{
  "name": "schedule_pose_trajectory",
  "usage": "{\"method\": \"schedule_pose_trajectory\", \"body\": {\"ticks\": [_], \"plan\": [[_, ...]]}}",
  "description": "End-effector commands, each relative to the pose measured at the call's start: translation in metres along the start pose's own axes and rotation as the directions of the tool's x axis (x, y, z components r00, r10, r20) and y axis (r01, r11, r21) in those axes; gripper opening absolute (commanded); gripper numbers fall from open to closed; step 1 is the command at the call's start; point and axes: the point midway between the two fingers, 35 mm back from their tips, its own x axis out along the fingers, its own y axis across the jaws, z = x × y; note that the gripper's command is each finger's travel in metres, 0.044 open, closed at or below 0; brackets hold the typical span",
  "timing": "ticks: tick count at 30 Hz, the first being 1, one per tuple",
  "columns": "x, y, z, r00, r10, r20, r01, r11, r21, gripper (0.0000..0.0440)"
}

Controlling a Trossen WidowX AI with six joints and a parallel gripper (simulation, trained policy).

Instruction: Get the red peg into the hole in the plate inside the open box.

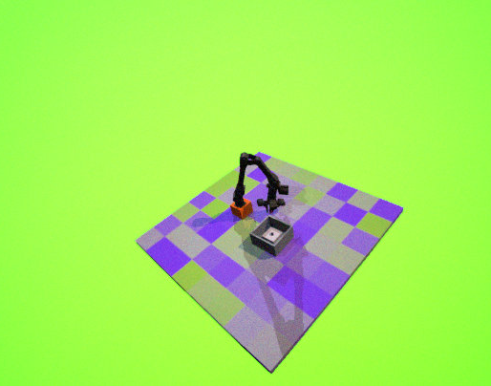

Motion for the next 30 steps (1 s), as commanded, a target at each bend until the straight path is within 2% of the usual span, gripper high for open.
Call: {"method": "schedule_pose_trajectory", "body": {"ticks": [1, 3, 14, 30], "plan": [[0.011, -0.008, -0.003, 0.998, -0.060, -0.018, 0.060, 0.998, -0.008, 0.0034], [0.012, -0.011, -0.004, 0.997, -0.080, -0.023, 0.079, 0.997, -0.012, 0.0000], [-0.020, -0.007, 0.021, 0.995, -0.083, 0.056, 0.083, 0.996, -0.010, 0.0000], [-0.088, -0.014, 0.066, 0.989, -0.063, 0.136, 0.057, 0.997, 0.043, 0.0000]]}}
